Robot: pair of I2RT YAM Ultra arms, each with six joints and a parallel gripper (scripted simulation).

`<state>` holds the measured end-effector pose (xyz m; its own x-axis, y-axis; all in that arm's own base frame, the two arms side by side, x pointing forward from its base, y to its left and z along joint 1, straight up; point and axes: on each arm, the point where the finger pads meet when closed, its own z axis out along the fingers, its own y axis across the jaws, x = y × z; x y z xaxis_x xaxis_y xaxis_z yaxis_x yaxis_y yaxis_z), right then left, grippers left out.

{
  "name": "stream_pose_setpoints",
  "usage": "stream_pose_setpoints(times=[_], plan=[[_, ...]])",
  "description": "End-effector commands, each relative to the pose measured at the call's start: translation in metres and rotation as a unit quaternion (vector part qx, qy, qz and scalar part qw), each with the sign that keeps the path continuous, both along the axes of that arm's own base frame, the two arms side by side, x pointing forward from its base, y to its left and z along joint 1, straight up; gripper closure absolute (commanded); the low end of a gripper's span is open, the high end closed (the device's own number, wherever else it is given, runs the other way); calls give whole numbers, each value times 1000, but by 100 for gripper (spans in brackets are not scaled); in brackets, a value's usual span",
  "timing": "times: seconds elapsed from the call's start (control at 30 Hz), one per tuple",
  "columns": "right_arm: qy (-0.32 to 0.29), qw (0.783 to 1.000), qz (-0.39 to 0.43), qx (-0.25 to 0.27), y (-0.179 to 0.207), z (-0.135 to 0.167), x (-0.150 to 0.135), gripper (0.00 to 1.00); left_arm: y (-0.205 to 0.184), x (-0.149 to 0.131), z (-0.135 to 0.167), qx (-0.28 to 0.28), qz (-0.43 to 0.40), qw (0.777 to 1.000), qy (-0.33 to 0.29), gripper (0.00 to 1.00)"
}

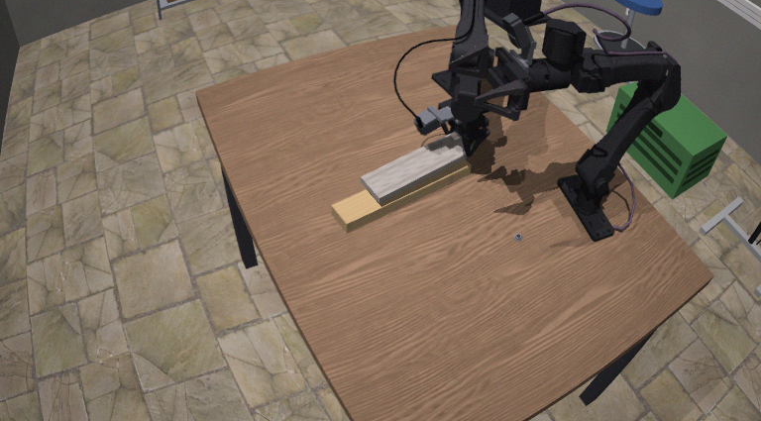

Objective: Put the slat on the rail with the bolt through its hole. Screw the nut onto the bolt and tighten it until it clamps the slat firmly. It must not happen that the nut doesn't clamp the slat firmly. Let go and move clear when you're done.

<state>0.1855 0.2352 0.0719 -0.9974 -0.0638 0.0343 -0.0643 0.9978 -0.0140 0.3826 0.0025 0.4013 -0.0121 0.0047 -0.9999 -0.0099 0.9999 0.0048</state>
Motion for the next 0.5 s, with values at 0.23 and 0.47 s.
stream_pose_setpoints(times=[0.23, 0.47], plan=[[-22, 1000, -1, 14, 8, 5, 10, 28, -1, -2, 11, -2, -5, 1000, -12, 0], [-22, 1000, -1, 14, 8, -2, 10, 28, -1, -2, 11, -2, -5, 1000, -12, 0]])
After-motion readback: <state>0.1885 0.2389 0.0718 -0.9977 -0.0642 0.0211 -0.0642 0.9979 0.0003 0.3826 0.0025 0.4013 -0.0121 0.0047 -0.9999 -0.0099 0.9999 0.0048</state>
